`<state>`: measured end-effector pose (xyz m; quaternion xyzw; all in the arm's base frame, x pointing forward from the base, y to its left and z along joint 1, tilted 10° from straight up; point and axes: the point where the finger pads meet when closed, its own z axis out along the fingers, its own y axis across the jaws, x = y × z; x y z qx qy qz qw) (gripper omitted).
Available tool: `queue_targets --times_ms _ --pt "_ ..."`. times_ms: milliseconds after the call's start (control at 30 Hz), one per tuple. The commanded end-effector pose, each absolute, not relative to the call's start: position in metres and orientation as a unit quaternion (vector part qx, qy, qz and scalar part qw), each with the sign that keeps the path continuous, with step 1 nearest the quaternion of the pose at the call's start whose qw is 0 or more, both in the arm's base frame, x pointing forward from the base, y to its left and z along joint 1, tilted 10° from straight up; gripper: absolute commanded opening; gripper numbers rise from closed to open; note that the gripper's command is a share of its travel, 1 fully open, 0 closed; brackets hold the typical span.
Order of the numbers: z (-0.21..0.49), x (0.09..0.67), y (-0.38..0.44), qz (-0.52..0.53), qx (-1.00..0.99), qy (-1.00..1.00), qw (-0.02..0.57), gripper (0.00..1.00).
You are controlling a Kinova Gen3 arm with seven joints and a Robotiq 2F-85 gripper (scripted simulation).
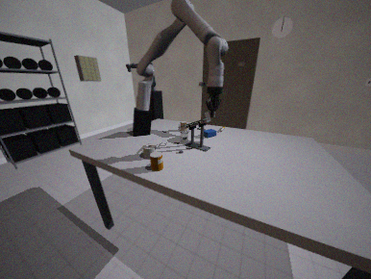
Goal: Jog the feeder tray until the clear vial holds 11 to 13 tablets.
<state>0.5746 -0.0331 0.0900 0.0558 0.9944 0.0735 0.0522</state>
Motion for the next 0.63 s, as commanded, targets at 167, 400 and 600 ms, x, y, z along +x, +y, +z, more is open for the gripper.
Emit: queue_targets --times_ms 167,400,600 --pt "0.099 0.575 -0.035 0.073 0.056 0.994 0.054 0.0" --pt "0.111 0.573 -0.036 0.073 0.056 0.994 0.054 0.0" --pt "0.111 0.573 -0.036 0.073 0.056 0.994 0.054 0.0"
